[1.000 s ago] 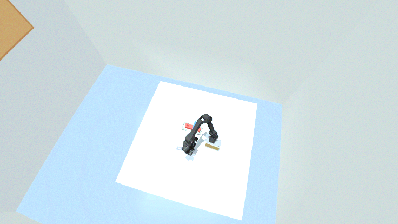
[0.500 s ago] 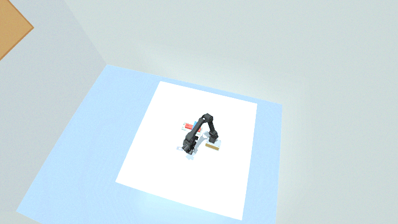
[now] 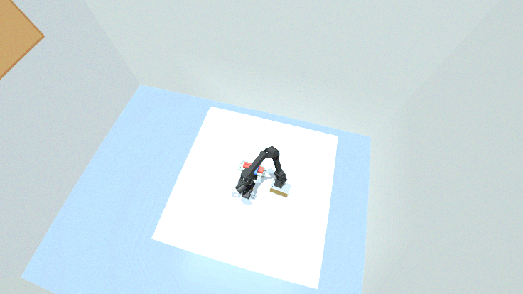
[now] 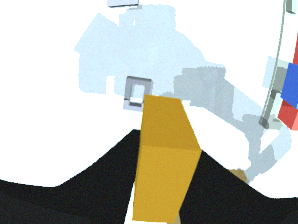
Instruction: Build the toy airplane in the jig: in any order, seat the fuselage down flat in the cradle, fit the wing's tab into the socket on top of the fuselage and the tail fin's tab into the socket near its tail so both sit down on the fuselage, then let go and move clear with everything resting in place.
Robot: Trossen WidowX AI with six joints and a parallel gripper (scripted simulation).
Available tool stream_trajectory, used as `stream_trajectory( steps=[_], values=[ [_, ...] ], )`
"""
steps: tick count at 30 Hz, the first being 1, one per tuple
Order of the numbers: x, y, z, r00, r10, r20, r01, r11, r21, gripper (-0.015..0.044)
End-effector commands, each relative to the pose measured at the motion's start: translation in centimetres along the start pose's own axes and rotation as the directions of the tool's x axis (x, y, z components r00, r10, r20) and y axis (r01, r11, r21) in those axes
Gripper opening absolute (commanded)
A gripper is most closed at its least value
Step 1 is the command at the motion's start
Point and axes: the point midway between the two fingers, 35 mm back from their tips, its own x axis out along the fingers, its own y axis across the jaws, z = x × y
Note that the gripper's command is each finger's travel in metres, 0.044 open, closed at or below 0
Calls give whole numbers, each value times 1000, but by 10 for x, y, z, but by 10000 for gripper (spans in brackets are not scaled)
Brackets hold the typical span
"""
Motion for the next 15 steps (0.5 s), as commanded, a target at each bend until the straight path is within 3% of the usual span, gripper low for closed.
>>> stream_trajectory(
  steps=[1,15],
  values=[
    [-4,-7,12,1000,21,14,-21,1000,0,0],
    [-1,-33,41,999,38,19,-38,999,-13,0]
  ],
)
